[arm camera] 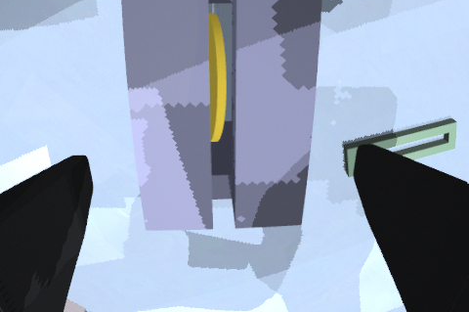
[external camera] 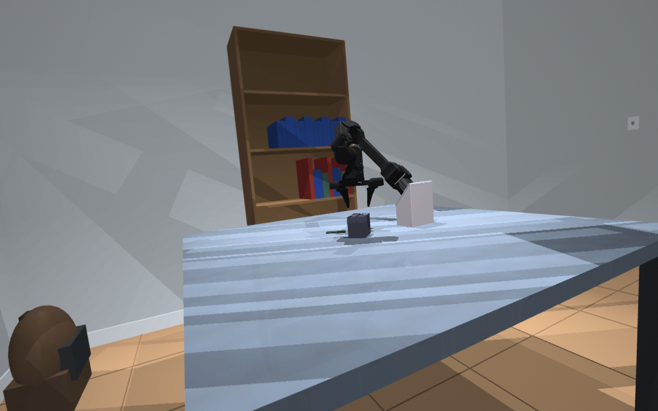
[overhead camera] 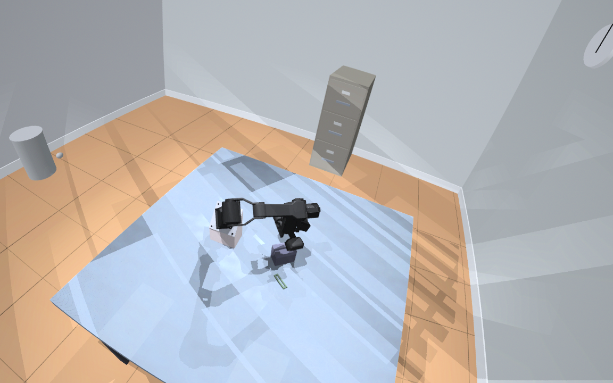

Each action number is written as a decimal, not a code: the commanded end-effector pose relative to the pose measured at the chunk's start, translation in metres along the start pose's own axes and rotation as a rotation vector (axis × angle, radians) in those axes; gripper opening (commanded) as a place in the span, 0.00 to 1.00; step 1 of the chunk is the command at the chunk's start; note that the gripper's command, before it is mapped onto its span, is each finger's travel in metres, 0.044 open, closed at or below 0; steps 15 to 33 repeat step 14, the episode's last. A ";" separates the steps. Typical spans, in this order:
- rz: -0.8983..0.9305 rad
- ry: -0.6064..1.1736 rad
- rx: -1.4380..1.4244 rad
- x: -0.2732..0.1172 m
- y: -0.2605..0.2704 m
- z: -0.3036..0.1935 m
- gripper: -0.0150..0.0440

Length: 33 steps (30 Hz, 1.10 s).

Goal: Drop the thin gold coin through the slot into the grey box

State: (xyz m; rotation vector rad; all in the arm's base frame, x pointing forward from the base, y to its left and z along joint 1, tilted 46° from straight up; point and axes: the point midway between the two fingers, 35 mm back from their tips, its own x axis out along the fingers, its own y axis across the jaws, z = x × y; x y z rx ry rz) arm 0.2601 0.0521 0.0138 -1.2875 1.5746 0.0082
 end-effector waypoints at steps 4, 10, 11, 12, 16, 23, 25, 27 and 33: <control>-0.003 -0.001 0.002 -0.041 0.000 -0.002 1.00; -0.003 -0.001 0.002 -0.041 0.000 -0.002 1.00; -0.003 -0.001 0.002 -0.041 0.000 -0.002 1.00; -0.003 -0.001 0.002 -0.041 0.000 -0.002 1.00; -0.003 -0.001 0.002 -0.041 0.000 -0.002 1.00; -0.003 -0.001 0.002 -0.041 0.000 -0.002 1.00; -0.003 -0.001 0.002 -0.041 0.000 -0.002 1.00; -0.003 -0.001 0.002 -0.041 0.000 -0.002 1.00; -0.003 -0.001 0.002 -0.041 0.000 -0.002 1.00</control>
